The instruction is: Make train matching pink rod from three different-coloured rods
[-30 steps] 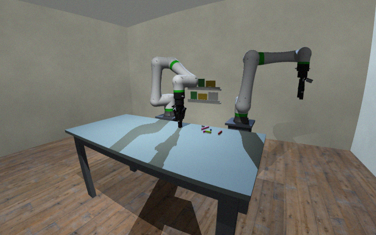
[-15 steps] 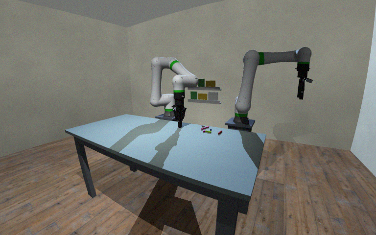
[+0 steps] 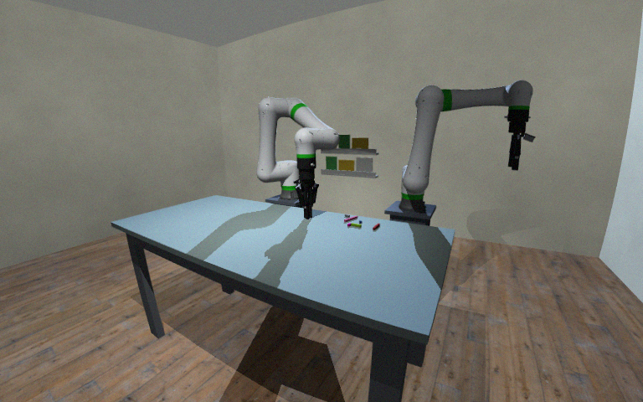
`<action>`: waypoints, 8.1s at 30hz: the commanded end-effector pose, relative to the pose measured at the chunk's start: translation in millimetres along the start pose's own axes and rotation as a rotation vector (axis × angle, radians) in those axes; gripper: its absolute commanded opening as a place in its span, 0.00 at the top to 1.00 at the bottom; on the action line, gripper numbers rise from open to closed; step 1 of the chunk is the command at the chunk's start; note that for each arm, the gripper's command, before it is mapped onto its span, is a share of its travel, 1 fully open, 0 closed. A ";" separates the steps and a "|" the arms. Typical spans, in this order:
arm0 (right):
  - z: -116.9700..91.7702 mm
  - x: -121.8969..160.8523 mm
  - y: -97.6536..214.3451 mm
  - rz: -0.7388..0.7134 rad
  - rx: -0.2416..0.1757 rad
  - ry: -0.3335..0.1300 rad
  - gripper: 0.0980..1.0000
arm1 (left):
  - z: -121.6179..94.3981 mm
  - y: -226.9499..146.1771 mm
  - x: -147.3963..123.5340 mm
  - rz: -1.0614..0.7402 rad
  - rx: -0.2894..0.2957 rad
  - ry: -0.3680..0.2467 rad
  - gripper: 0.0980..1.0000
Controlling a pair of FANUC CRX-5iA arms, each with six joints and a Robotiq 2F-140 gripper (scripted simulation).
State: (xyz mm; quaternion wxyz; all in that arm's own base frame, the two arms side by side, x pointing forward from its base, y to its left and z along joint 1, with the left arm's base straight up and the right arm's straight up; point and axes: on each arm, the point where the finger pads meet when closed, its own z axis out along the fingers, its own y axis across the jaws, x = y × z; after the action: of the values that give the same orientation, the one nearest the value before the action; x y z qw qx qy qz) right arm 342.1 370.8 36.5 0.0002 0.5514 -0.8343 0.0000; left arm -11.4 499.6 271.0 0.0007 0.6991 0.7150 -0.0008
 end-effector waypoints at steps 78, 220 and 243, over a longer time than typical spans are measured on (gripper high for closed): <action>-89.6 -10.2 10.7 -0.230 0.001 -0.002 0.00 | -1.0 0.2 0.3 0.000 0.000 0.002 0.00; -62.3 -104.8 174.5 -3.095 0.003 0.000 0.85 | -1.0 0.2 0.3 0.000 0.000 0.002 0.00; -33.1 -105.1 174.1 -3.095 0.003 0.000 0.85 | -1.0 0.2 0.3 0.000 0.000 0.002 0.00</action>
State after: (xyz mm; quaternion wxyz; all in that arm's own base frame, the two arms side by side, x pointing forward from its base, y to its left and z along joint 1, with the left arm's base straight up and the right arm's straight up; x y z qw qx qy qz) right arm 222.8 535.2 73.2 0.0001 0.8470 0.5315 -0.0003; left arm -11.4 499.6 271.0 0.0007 0.6991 0.7150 -0.0008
